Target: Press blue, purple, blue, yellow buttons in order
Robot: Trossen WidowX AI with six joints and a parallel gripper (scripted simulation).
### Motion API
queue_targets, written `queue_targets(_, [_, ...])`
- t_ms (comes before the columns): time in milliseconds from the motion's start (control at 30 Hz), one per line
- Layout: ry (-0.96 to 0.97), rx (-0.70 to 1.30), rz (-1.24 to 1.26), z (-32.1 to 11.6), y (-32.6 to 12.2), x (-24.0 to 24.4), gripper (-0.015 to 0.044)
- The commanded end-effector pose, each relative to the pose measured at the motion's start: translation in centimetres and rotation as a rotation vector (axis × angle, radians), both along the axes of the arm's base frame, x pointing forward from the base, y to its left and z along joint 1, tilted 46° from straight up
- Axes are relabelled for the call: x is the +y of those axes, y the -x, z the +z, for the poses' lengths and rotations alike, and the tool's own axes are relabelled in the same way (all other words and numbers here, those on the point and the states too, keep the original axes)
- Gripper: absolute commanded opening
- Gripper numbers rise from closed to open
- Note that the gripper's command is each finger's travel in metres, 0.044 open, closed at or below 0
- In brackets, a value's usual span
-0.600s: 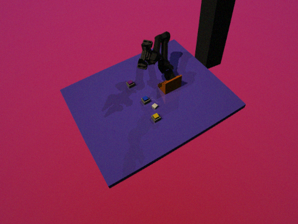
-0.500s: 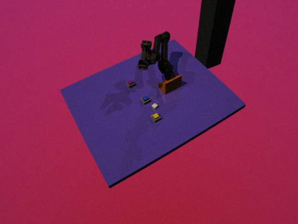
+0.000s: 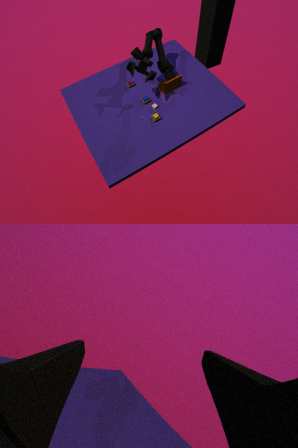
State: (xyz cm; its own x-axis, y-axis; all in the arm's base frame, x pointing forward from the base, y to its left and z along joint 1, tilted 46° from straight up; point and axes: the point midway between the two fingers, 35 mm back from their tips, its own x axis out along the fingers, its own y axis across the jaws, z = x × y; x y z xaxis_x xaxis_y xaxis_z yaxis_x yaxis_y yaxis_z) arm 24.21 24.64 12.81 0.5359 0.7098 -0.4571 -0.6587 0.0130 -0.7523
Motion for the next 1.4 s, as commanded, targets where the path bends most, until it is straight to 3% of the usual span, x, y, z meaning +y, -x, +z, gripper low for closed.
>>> queue_targets(0, [0.17,0.667,-0.697,-8.2,-0.7,-3.3,0.04])
queue_targets(100, [0.258,0.776,-1.016,-9.9,0.0,-5.5,0.04])
queue_targets(267, [0.363,0.774,-1.359,-10.5,0.9,-8.2,0.04])
queue_targets(600, [0.423,0.489,-1.915,-8.5,1.5,-11.9,0.04])
queue_targets(1167, [0.418,0.455,-1.949,-8.2,1.4,-12.1,0.04])
queue_targets(1367, [0.418,0.453,-1.95,-12.3,0.7,-16.3,0.0242])
